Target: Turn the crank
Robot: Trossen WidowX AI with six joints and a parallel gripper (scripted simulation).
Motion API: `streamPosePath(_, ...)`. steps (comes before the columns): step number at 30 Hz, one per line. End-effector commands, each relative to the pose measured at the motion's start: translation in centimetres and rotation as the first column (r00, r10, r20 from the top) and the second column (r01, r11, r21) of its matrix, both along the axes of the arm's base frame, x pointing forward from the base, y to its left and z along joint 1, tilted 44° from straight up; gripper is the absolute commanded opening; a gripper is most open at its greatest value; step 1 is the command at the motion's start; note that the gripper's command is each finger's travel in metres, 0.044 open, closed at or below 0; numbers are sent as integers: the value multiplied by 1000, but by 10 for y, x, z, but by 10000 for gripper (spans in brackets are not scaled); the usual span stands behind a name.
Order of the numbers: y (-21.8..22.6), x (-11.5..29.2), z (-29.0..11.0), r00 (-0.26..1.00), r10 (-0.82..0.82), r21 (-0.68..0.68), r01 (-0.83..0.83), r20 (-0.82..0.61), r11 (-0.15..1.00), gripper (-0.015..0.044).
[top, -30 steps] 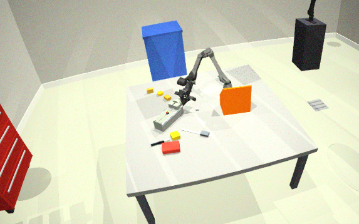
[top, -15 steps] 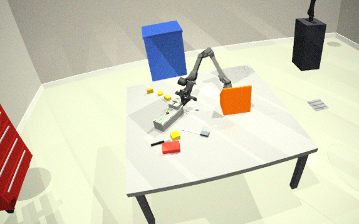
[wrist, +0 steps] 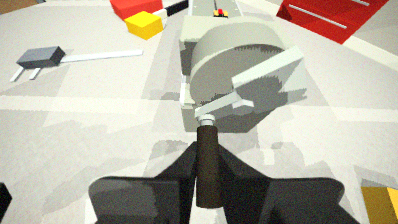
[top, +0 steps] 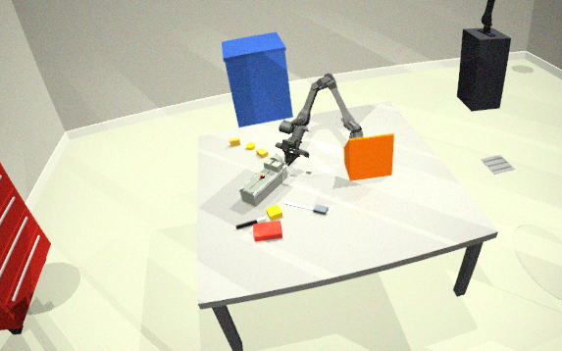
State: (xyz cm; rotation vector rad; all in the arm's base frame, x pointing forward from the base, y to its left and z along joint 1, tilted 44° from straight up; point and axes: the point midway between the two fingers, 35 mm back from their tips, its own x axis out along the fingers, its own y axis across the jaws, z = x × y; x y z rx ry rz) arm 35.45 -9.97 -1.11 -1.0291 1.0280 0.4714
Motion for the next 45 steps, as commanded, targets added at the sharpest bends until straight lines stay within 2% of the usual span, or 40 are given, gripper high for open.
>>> streamPosePath(1,8,-5,2,1000,6,9,-6,-6,1000,0)
streamPosePath(45,30,0,31,1000,6,10,-6,-5,1000,0)
